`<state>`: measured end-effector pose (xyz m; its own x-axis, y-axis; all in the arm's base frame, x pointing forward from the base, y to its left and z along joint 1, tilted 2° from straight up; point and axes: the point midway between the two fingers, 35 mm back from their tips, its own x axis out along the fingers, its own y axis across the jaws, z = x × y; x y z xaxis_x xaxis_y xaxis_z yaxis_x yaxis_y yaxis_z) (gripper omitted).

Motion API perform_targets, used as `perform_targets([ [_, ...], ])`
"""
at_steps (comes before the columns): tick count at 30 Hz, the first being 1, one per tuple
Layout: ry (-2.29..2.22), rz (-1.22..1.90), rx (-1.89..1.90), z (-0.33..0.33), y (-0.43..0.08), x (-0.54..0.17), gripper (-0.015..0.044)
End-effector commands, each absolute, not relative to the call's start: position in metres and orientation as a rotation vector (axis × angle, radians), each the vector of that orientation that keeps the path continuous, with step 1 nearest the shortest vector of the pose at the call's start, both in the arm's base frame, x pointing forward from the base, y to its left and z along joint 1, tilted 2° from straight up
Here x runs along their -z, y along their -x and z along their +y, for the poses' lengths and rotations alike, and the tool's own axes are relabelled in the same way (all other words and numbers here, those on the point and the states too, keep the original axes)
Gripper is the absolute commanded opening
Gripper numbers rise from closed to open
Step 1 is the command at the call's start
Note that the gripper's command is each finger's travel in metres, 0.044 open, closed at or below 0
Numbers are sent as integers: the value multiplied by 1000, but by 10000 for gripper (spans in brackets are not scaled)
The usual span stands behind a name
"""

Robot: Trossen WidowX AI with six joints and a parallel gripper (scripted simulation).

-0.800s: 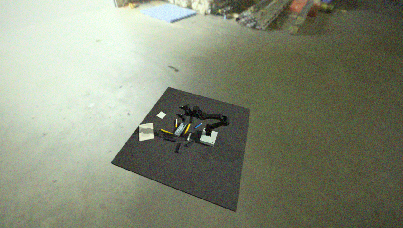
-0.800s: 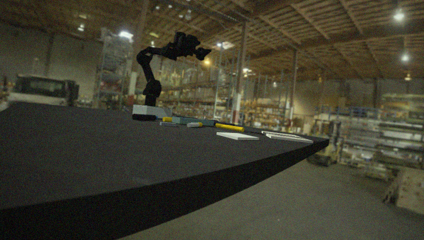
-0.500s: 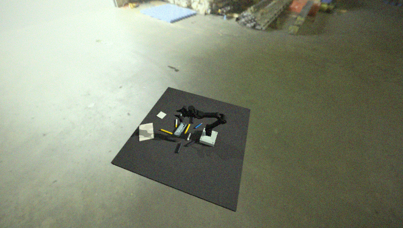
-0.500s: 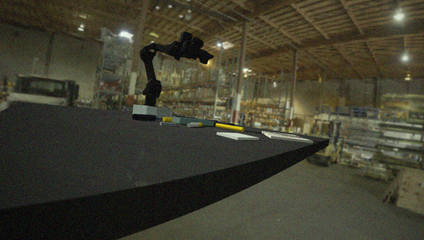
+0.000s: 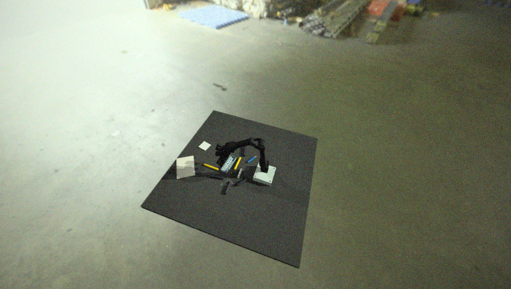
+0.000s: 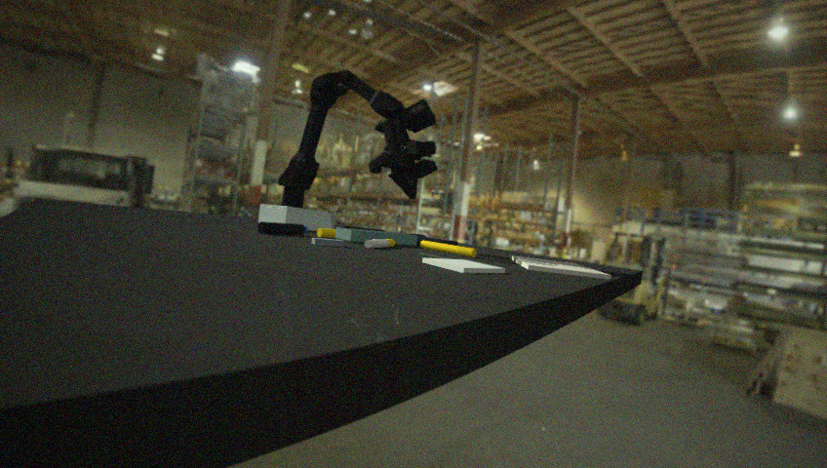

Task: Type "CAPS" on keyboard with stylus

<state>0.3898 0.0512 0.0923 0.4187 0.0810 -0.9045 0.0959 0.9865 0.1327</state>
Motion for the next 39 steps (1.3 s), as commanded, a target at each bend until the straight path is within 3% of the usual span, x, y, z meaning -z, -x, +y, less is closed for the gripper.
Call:
perform_targets([
  [1,-190,1457,90,63,-373,-38,0],
  [16,-188,1556,124,63,-365,-23,0],
  [21,-184,1557,128,6,-354,-20,0],
  [33,-184,1557,128,1,-353,-20,0],
  [39,-180,1557,132,-58,-341,-18,0],
])
